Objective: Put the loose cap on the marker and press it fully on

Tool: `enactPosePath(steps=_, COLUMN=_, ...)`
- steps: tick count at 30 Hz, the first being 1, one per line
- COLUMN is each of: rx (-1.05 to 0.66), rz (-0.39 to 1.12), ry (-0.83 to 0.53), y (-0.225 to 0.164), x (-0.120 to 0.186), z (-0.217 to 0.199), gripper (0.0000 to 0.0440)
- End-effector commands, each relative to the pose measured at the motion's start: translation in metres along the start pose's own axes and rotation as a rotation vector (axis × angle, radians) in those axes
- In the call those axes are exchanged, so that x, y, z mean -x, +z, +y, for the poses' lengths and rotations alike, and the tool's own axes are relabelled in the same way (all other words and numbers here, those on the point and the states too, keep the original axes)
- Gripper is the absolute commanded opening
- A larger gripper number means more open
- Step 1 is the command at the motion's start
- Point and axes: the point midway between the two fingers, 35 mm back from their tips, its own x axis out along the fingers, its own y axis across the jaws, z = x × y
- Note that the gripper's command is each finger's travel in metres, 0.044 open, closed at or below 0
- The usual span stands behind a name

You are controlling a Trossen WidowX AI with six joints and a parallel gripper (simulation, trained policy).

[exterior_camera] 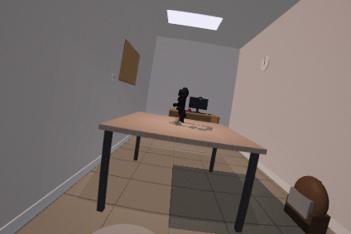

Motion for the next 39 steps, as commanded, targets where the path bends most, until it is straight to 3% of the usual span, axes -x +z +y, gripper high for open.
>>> enactPosePath(steps=1, rx=0.012, rz=0.006, ry=-0.041, y=0.0, x=-0.018, z=0.0, gripper=0.0)
enactPosePath(steps=25, rx=0.029, rz=0.011, ry=-0.055, y=0.0, x=-0.032, z=0.0, gripper=0.0)
enactPosePath(steps=39, rx=0.082, rz=0.016, ry=-0.044, y=-0.002, x=-0.057, z=0.002, gripper=0.0002)
